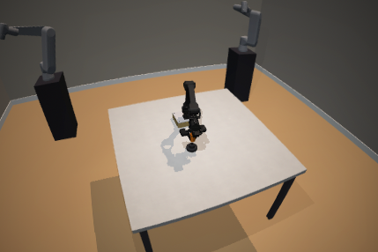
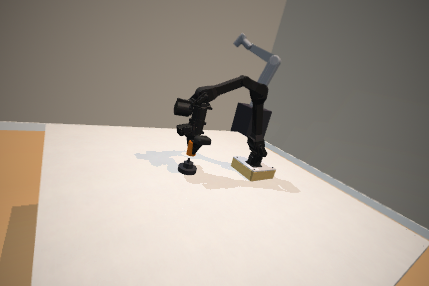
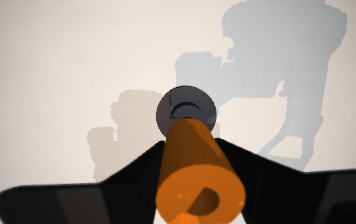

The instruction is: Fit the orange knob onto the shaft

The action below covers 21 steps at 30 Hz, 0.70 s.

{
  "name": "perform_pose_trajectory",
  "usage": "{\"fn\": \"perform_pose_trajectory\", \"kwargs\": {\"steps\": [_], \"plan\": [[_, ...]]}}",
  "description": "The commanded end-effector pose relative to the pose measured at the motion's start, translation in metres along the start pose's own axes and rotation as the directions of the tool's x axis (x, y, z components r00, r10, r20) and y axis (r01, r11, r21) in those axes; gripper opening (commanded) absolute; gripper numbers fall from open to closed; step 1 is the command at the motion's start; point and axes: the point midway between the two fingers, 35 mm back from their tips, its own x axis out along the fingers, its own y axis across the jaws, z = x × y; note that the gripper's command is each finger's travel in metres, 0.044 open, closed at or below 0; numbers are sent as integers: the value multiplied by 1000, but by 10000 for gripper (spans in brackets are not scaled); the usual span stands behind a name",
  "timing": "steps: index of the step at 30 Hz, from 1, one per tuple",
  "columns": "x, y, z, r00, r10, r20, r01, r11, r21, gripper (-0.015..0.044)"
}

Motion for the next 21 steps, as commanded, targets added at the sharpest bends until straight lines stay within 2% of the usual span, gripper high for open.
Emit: {"fn": "perform_pose_trajectory", "kwargs": {"steps": [1,6,21], "plan": [[8,-2,1,1000,-5,0,5,1000,-3,0],[23,-2,0,1000,-5,0,5,1000,-3,0],[22,-4,0,1000,-5,0,5,1000,1,0]]}}
